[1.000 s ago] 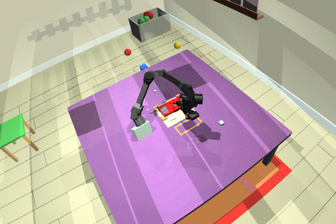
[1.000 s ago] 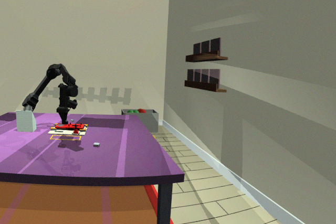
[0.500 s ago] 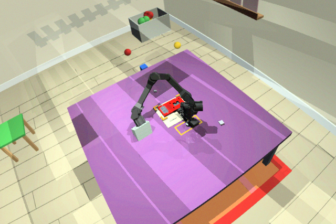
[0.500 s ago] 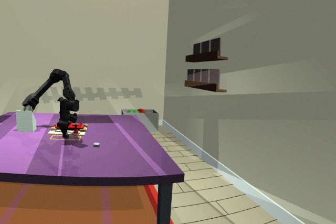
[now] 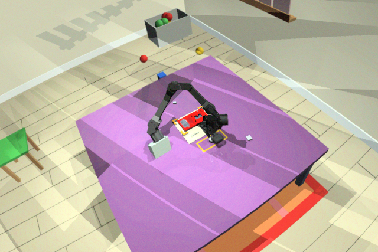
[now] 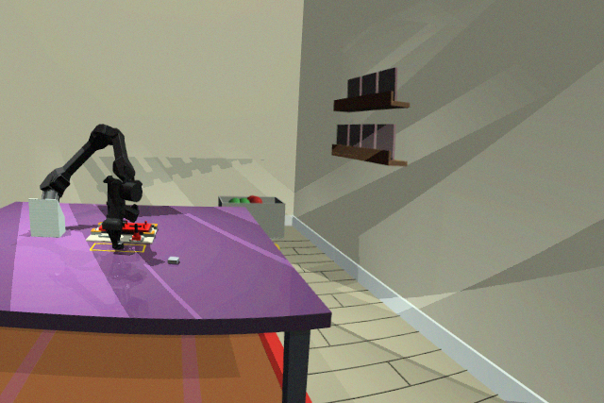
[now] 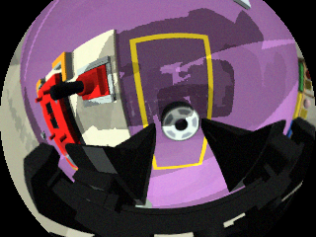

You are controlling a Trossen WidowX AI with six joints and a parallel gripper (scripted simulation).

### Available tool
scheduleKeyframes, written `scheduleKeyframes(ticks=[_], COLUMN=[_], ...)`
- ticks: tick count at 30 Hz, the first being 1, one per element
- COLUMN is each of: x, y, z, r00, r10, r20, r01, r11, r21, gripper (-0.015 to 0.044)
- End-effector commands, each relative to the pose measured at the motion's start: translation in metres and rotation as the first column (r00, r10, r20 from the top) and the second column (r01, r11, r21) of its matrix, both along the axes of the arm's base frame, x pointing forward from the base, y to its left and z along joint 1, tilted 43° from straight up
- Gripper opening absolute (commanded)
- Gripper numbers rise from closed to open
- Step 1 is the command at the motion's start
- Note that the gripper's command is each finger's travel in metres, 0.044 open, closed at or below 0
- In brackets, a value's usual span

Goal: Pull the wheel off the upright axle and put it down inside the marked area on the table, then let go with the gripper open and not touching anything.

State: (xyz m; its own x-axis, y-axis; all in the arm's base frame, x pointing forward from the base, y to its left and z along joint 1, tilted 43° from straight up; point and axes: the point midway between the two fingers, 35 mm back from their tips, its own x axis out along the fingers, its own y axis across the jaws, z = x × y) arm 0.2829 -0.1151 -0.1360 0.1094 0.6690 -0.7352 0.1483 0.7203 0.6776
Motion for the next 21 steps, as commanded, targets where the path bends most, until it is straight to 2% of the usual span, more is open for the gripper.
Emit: scheduleKeyframes(ticks=[1,6,9,11,14,21], x=[-0.001,-0.006,-0.007,-0.009,-0.033,-0.086], y=[-0.013,-0.04,-0.041,-0.036,-0.037,-0.03], z=[0.011,0.041,0.042,0.04,0.06,0.1], r00=[1.0,1.0,1.0,1.0,1.0,1.0], r10=[-0.002,-0.009,-0.009,-0.016,-0.015,-0.01], r20=[0.007,0.013,0.013,0.012,0.01,0.007], r01=[0.002,0.009,0.009,0.016,0.015,0.01], r11=[1.0,1.0,1.0,1.0,1.0,1.0], r21=[-0.007,-0.009,-0.009,-0.007,-0.01,-0.009], gripper=[0.03,0.03,0.03,0.0352,0.0431,0.044])
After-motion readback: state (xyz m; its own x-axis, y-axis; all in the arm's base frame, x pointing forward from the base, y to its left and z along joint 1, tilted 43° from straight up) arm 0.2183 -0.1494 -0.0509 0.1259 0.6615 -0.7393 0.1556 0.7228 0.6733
